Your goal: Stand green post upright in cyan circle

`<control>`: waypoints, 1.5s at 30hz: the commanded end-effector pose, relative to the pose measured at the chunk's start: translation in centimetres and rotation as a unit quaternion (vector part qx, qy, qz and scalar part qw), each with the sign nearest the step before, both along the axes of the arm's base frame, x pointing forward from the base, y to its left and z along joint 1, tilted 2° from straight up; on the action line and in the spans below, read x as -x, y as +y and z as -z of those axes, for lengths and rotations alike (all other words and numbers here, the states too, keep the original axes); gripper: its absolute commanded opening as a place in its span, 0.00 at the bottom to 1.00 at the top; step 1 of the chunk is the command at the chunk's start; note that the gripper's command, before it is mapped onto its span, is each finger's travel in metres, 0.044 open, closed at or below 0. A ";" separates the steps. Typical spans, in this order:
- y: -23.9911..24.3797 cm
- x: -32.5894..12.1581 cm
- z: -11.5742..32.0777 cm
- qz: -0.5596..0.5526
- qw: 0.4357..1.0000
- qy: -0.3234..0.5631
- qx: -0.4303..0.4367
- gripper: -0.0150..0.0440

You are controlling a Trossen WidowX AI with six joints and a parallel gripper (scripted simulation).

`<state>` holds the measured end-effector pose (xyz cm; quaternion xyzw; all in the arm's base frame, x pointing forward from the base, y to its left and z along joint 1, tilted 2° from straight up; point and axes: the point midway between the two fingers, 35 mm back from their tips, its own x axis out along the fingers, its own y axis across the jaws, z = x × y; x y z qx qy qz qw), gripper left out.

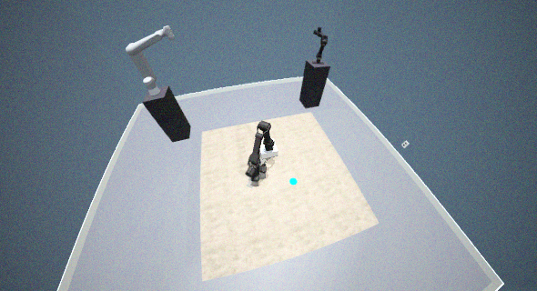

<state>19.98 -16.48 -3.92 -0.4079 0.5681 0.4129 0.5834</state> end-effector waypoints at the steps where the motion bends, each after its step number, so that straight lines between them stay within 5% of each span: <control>1: -0.1 0.0 0.1 -0.001 1.000 0.001 0.002 0.29; 45: -0.2 0.0 -11.8 -0.001 1.000 0.001 0.003 0.29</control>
